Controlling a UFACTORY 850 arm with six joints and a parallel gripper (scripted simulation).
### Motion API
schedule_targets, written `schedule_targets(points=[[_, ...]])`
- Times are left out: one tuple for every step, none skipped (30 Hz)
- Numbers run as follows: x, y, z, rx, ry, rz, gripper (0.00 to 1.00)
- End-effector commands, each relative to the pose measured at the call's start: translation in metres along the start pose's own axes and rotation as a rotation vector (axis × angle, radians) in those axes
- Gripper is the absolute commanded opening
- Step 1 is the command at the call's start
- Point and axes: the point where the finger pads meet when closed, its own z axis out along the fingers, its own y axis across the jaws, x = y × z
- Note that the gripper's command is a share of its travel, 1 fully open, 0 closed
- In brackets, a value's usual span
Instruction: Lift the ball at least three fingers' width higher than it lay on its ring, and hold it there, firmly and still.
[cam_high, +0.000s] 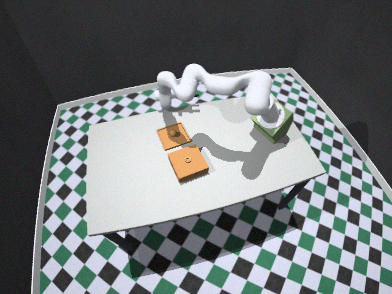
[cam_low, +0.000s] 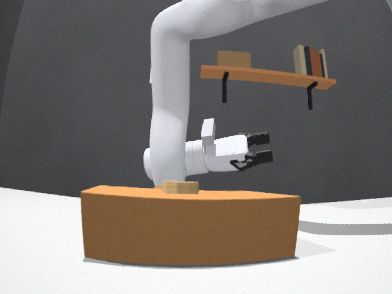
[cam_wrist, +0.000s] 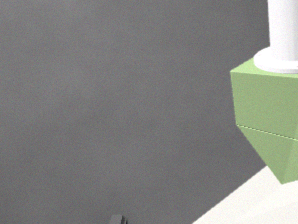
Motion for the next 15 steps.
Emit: schedule_targets(points=[[0.004,0.004,-0.005,-0.028,-0.023,0.010,1.00],[0.007,0.008,-0.008,-0.047,-0.038,0.017,1.00],[0.010,0.012,-0.012,-0.073,-0.057,0.026,1.00],[0.014,0.018,-0.017,-0.105,-0.081,0.038,1.00],[0.019,0.025,-0.022,-0.145,-0.112,0.050,1.00],[0.026,0.034,-0.028,-0.192,-0.147,0.064,1.00],[0.033,0.044,-0.035,-0.247,-0.190,0.082,1.00],[0.042,0.056,-0.043,-0.295,-0.227,0.098,1.00],[0.051,0.068,-0.051,-0.322,-0.247,0.106,1.00],[0.056,0.075,-0.056,-0.353,-0.268,0.116,1.00],[0.062,0.082,-0.061,-0.388,-0.291,0.127,1.00],[0.062,0.082,-0.061,-0.388,-0.291,0.127,1.00],[0.062,0.082,-0.061,-0.388,-0.291,0.127,1.00],[0.081,0.108,-0.079,-0.487,-0.362,0.157,1.00],[0.086,0.115,-0.085,-0.517,-0.379,0.166,1.00]])
